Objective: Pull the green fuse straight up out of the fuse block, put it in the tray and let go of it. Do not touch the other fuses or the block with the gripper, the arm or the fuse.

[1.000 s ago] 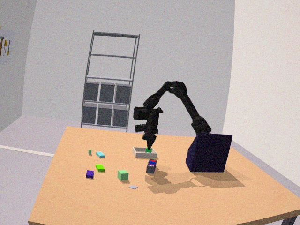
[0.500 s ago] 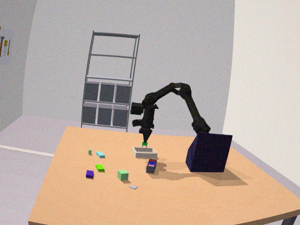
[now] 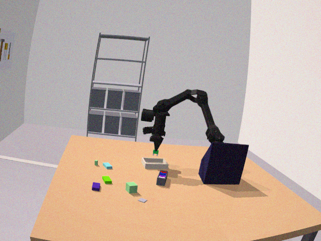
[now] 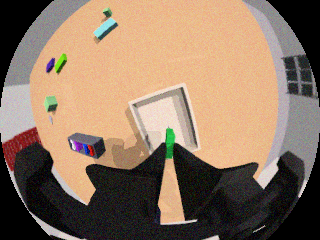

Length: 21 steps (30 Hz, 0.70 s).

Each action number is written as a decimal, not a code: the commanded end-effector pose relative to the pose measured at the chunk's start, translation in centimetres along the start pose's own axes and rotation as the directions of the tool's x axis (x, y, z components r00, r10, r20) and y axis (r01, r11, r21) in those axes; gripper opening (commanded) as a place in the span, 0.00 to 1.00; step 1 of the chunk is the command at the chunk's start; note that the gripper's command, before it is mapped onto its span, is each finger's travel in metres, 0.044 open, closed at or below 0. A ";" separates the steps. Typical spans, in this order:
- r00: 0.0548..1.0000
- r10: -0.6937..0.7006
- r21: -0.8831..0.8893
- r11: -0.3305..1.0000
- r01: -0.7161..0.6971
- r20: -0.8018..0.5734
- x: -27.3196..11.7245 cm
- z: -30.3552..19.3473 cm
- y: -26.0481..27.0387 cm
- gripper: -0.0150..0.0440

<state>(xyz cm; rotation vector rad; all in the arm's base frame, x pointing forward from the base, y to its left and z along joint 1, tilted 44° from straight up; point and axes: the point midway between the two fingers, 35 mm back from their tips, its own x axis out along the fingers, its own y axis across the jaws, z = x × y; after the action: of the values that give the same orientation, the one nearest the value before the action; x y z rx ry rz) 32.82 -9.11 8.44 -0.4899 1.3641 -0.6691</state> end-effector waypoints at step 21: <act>1.000 -0.007 -0.003 1.000 0.007 -0.004 3.6 -0.2 -0.2 0.25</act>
<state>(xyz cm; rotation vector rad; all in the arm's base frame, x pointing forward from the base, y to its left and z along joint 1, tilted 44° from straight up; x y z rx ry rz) 32.99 -11.52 6.29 -0.4932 1.3618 -0.6761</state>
